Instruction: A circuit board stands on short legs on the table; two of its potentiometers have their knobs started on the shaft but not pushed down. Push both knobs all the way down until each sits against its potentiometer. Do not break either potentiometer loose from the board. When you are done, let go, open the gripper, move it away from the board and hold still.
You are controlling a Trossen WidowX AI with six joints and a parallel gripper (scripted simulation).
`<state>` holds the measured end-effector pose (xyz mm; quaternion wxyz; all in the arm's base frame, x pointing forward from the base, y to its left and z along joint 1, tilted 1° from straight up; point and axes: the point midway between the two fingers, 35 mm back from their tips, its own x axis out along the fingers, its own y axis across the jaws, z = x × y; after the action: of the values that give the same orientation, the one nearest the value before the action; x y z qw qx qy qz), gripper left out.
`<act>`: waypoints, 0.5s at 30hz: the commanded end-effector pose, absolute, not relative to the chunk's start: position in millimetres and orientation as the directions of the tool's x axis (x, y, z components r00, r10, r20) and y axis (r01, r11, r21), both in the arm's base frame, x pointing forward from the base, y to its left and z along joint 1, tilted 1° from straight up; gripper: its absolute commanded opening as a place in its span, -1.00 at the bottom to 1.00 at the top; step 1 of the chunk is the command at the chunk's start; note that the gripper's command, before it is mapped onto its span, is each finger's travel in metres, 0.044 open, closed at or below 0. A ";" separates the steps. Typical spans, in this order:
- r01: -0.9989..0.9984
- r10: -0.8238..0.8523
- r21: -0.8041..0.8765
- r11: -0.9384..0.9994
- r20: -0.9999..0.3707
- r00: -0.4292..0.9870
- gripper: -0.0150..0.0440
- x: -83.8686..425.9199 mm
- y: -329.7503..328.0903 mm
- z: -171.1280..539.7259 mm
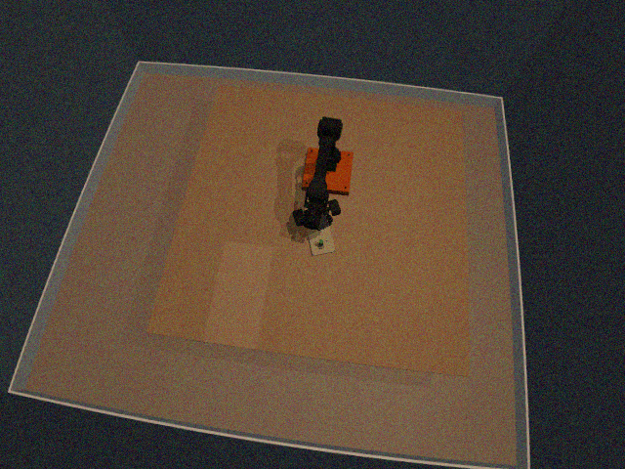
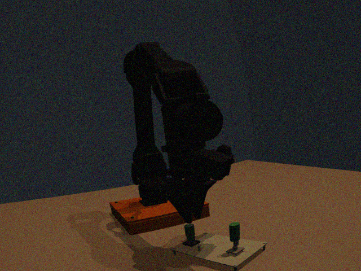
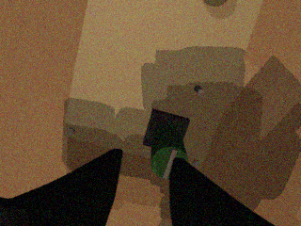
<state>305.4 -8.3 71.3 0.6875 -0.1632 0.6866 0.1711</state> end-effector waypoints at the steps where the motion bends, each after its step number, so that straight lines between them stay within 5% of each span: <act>1: -0.461 0.032 0.047 0.886 -0.999 -0.039 -0.40 301.0 10.5 64.7; 15: -0.015 0.027 0.028 0.999 -0.999 -0.029 -0.49 317.4 12.4 75.0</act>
<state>312.7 11.1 72.5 0.6951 -0.0335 0.7162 0.0526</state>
